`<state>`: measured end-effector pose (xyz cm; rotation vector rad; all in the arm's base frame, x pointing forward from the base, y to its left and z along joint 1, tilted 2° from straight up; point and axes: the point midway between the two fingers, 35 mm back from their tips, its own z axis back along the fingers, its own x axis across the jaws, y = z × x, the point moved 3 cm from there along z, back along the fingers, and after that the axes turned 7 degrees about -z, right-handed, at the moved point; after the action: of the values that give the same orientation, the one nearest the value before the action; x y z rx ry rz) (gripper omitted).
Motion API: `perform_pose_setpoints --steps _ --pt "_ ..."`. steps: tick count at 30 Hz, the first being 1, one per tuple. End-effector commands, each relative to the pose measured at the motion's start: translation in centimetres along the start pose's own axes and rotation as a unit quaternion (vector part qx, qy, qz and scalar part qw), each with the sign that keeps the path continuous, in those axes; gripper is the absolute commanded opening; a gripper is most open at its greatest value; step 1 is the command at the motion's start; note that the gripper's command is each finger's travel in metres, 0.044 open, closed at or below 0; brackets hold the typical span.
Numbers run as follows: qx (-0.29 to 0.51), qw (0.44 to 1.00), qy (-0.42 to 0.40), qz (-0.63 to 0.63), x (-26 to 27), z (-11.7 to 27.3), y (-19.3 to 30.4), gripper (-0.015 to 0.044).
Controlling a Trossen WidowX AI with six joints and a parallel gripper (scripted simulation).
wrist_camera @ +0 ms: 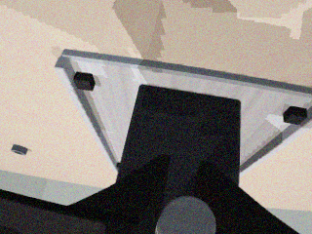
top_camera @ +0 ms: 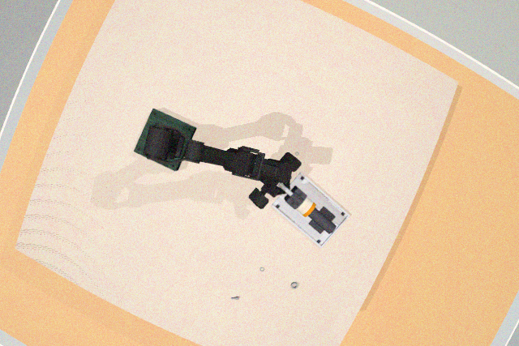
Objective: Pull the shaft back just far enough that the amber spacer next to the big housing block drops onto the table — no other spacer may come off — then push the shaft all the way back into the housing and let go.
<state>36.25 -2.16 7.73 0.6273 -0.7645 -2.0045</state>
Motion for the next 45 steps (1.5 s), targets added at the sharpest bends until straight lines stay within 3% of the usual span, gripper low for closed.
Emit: perform_pose_setpoints --steps 1,45 --pt "-0.001 1.000 -0.001 -0.002 0.10 0.28 -0.29 0.0000" --pt "-0.001 1.000 -0.001 -0.002 0.17 0.85 -0.86 0.0000"
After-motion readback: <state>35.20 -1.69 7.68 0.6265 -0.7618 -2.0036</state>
